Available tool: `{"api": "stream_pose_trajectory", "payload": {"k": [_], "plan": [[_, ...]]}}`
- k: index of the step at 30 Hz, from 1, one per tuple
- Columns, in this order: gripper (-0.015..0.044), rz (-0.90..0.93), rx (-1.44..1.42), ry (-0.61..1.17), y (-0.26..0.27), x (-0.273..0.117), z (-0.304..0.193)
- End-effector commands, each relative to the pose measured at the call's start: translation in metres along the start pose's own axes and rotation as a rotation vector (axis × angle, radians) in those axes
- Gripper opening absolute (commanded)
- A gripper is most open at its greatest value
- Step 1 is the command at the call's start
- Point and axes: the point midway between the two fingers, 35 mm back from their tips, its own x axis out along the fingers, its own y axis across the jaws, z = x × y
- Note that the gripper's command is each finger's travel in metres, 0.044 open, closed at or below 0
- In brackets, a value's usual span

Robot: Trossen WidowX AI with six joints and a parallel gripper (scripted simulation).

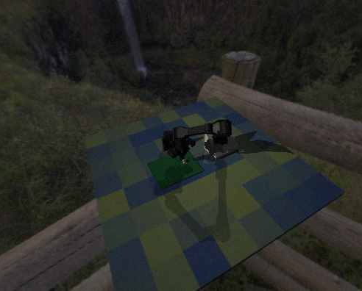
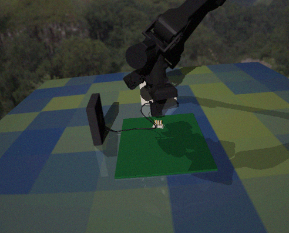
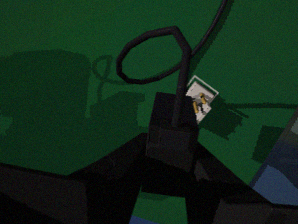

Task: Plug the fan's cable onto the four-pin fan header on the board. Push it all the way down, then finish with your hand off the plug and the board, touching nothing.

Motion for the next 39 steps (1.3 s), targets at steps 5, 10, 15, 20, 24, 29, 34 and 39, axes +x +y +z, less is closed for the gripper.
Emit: {"api": "stream_pose_trajectory", "payload": {"k": [5,10,15,20,24,29,34,39], "plan": [[0.0,-0.004,0.302,-0.003,-0.0101,0.0011,0.0005],[0.0,-0.004,0.44,-0.003,-0.014,0.0018,0.0006],[0.0,-0.004,0.492,-0.003,-0.0154,0.0026,0.0006],[0.0,-0.004,0.492,-0.003,-0.0154,0.0026,0.0006],[0.0,-0.005,0.504,-0.003,-0.0145,0.0004,-0.0032],[0.0,-0.005,0.504,-0.003,-0.0145,0.0004,-0.0032],[0.0,-0.005,0.501,-0.002,-0.0135,0.0004,-0.0048],[0.0,-0.005,0.498,-0.002,-0.0128,0.0004,-0.0056]]}}
